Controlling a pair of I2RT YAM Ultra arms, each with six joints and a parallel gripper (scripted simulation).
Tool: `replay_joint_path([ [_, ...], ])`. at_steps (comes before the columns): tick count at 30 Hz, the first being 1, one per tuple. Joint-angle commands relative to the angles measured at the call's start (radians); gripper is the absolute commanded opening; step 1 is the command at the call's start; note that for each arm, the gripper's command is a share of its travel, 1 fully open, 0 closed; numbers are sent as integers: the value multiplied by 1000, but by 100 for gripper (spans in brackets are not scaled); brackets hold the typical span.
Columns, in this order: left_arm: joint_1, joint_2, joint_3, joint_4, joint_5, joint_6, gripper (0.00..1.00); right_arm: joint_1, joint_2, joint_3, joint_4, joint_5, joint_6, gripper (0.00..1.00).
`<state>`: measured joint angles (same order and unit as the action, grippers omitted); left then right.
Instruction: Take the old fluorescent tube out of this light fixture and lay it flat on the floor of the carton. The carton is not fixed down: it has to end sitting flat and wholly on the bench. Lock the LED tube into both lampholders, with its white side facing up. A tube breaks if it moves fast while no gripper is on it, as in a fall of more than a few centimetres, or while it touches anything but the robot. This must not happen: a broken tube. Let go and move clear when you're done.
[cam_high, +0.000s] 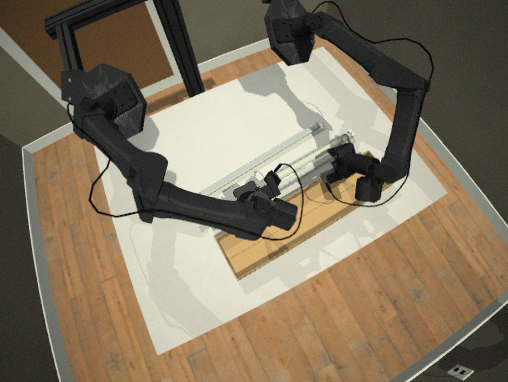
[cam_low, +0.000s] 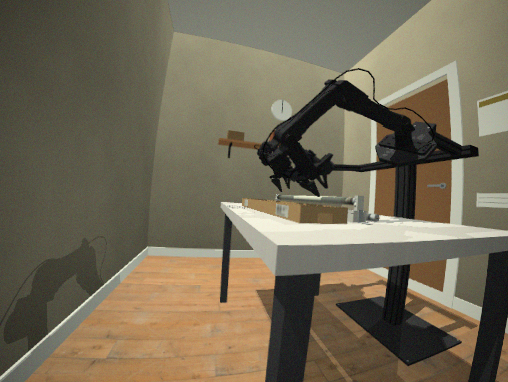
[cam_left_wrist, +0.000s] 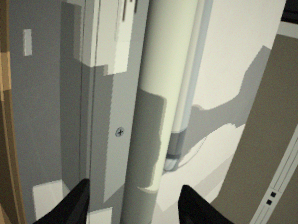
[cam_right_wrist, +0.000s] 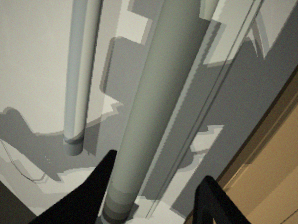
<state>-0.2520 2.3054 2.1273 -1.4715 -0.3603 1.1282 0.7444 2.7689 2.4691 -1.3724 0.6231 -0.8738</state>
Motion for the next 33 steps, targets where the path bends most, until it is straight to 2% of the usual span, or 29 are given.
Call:
replay_joint_path([
  [1,-22,-34,-7,-10,16,13,49,18,-39,-7,-23,-17,-9,49],
  [6,-20,-34,25,-15,16,15,49,6,25,20,-18,-17,-11,49],
  [11,-20,-3,27,-16,16,14,49,9,9,25,-24,-17,-12,49],
  [33,-21,-8,30,-15,16,14,49,18,-14,5,-12,-17,-4,49],
])
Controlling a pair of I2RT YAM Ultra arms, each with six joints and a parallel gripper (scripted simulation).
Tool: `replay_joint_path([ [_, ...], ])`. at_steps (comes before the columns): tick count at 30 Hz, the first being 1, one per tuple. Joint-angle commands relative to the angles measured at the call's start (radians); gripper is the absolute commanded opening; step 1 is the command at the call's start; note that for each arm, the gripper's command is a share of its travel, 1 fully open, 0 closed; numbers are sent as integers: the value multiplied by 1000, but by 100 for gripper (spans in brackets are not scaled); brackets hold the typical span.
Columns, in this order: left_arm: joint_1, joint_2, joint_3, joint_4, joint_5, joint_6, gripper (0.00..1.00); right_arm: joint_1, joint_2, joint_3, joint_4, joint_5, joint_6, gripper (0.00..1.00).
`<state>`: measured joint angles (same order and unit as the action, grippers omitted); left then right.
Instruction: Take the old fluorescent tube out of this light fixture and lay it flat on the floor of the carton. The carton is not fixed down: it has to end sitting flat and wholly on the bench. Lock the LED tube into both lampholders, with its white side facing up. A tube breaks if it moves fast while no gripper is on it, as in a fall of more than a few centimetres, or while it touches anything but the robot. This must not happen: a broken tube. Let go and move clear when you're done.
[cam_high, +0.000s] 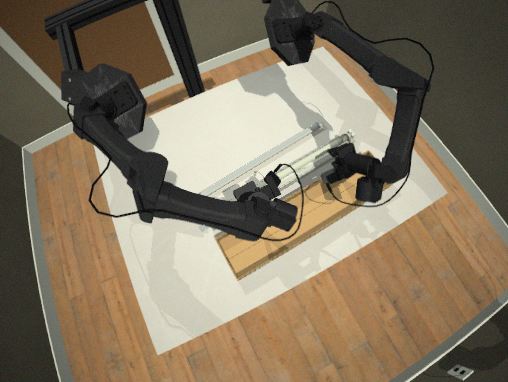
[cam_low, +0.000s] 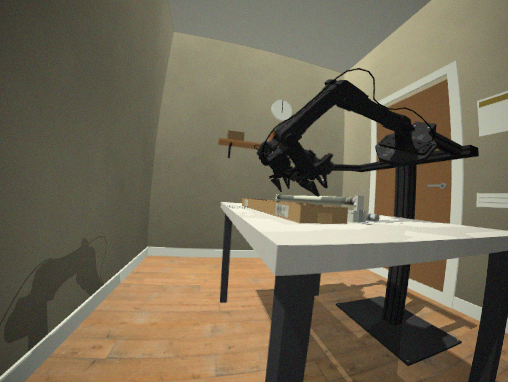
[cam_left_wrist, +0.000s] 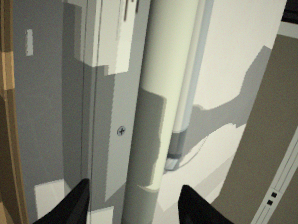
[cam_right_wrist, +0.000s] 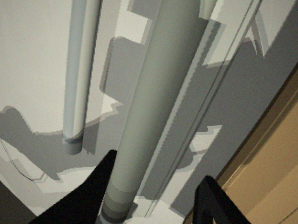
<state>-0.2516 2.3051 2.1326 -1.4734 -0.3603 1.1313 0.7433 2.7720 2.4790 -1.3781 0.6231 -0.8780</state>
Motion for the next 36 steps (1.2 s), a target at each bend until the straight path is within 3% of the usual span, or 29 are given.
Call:
replay_joint_path([
  [1,-21,-8,25,-13,16,11,49,19,-17,-6,-6,-17,0,49],
  [15,-5,-84,-44,88,43,-76,49,-32,-96,-23,69,-55,69,49],
  [36,56,-309,-235,357,105,-280,49,-164,-400,-274,317,-166,227,49],
])
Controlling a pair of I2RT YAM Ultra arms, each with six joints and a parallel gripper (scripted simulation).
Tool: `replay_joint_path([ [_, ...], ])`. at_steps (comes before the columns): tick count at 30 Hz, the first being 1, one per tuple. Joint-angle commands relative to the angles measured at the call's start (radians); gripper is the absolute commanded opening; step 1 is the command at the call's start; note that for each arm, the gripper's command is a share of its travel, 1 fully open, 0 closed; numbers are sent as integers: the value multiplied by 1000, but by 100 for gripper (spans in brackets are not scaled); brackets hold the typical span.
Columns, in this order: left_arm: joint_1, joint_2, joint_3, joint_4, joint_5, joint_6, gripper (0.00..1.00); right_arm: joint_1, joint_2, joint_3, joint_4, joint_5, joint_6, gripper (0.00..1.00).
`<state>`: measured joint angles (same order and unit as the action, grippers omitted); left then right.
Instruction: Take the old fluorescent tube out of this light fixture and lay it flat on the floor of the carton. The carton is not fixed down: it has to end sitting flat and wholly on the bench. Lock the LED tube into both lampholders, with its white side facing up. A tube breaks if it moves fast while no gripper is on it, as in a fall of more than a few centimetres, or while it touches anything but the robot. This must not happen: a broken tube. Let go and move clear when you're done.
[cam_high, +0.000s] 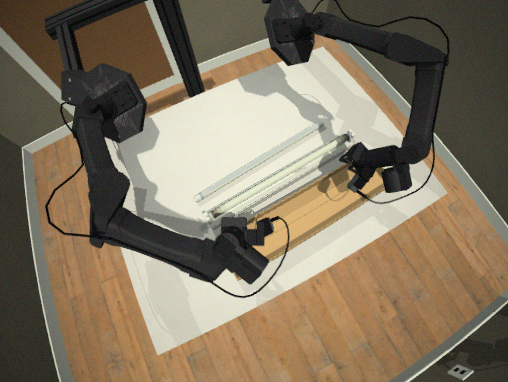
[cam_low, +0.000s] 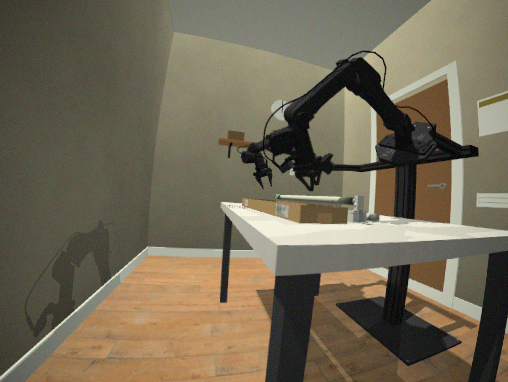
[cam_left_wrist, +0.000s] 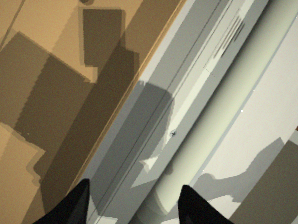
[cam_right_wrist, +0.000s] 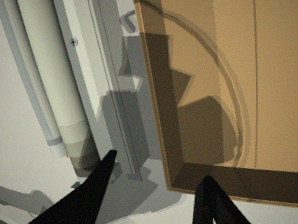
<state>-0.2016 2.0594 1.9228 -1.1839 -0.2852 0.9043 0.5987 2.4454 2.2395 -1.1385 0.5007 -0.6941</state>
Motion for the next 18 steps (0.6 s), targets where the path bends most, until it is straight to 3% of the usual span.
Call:
replay_joint_path([
  [1,-10,-56,-42,70,31,-52,49,9,-57,-61,82,-54,37,49],
  [13,26,-205,-143,227,73,-177,49,-98,-269,-203,236,-112,135,49],
  [18,57,-313,-230,364,109,-291,49,-163,-418,-323,364,-175,222,49],
])
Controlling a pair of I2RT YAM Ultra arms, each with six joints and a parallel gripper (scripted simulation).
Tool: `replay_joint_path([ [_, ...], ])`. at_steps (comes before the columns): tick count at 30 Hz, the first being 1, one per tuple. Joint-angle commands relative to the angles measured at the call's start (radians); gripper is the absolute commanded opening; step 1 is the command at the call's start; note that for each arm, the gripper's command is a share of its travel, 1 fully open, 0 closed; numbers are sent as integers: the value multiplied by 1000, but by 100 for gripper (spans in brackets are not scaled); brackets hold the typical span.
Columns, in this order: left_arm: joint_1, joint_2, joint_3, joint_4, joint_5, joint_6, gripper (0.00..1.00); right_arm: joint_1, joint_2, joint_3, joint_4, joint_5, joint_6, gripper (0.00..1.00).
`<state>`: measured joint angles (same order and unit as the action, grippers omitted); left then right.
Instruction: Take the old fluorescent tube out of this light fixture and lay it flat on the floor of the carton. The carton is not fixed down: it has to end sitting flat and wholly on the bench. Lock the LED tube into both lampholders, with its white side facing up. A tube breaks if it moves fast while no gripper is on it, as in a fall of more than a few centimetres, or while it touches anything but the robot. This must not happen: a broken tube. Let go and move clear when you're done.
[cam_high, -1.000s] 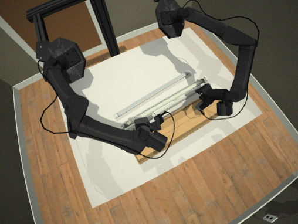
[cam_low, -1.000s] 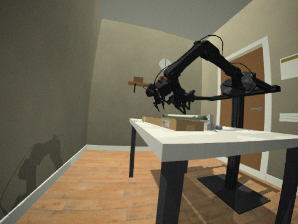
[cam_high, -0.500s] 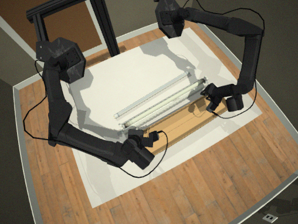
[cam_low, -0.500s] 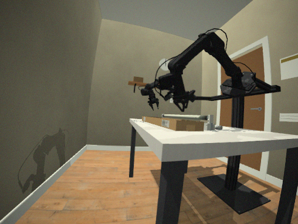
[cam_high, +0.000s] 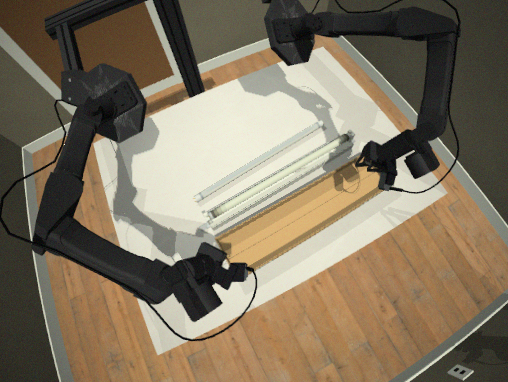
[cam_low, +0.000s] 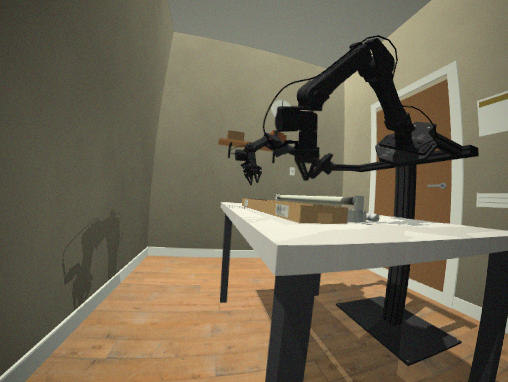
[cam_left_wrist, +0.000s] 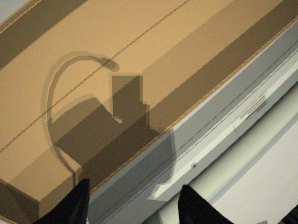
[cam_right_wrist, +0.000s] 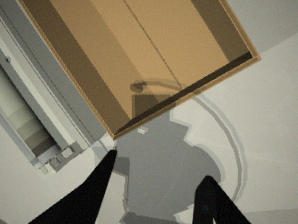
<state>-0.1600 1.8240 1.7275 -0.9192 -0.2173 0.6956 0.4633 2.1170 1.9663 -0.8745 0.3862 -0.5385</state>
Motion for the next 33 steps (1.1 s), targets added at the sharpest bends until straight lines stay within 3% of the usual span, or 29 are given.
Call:
replay_joint_path([
  [1,20,-104,-54,128,51,-108,49,-43,-126,-76,126,-75,87,49],
  [2,26,-132,-75,159,62,-135,49,-59,-161,-99,148,-88,104,49],
  [3,0,-83,-105,142,46,-106,49,-3,-80,-152,138,-96,80,49],
  [4,7,-130,-104,151,41,-100,49,-48,-161,-144,158,-73,74,49],
  [12,43,-229,-173,269,76,-200,49,-115,-303,-242,275,-126,154,49],
  [22,91,-478,-361,540,164,-441,49,-263,-646,-510,532,-268,338,49],
  [23,71,-435,-403,546,148,-424,49,-232,-574,-554,533,-269,327,49],
  [24,77,-483,-404,561,143,-419,49,-259,-650,-552,555,-252,322,49],
  [33,120,-608,-508,724,183,-542,49,-339,-826,-685,712,-315,418,49],
])
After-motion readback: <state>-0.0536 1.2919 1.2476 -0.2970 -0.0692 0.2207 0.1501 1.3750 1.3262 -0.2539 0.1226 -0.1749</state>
